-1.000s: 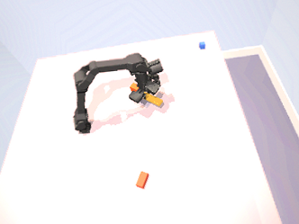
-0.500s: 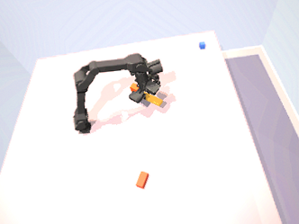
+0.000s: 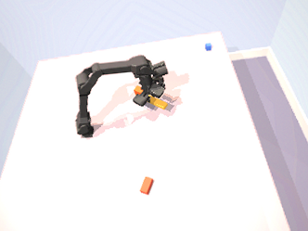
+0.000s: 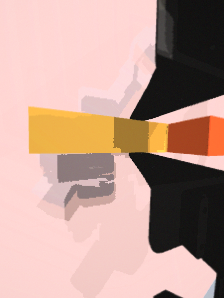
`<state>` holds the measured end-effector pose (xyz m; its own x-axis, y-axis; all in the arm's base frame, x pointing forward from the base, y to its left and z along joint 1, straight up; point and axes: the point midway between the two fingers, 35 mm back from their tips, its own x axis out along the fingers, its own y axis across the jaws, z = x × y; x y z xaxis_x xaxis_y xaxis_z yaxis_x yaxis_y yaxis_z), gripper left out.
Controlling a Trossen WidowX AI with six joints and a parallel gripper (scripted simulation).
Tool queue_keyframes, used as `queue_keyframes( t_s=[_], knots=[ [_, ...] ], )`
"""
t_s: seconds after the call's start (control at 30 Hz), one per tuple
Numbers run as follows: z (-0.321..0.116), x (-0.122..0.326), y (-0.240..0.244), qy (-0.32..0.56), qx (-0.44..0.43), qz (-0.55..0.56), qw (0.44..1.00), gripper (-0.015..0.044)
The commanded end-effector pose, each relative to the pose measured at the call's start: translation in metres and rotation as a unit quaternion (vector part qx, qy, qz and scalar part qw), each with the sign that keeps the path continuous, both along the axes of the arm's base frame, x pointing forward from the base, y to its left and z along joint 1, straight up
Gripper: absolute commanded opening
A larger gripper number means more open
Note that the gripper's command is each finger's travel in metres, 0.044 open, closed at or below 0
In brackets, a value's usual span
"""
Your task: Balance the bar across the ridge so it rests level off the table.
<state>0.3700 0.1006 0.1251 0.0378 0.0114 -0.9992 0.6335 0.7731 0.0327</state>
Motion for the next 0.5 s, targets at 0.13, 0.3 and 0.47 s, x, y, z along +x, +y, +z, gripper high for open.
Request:
queue_keyframes(
  t_s=[0.13,0.3,0.47],
  knots=[
    [-0.0024,-0.001,-0.0003,0.002,-0.001,-0.002,1.0,0.0],
    [-0.0028,-0.001,-0.0003,0.002,-0.001,-0.002,1.0,0.0],
    [-0.0032,-0.001,-0.0002,0.002,-0.001,-0.002,1.0,0.0]
  ],
)
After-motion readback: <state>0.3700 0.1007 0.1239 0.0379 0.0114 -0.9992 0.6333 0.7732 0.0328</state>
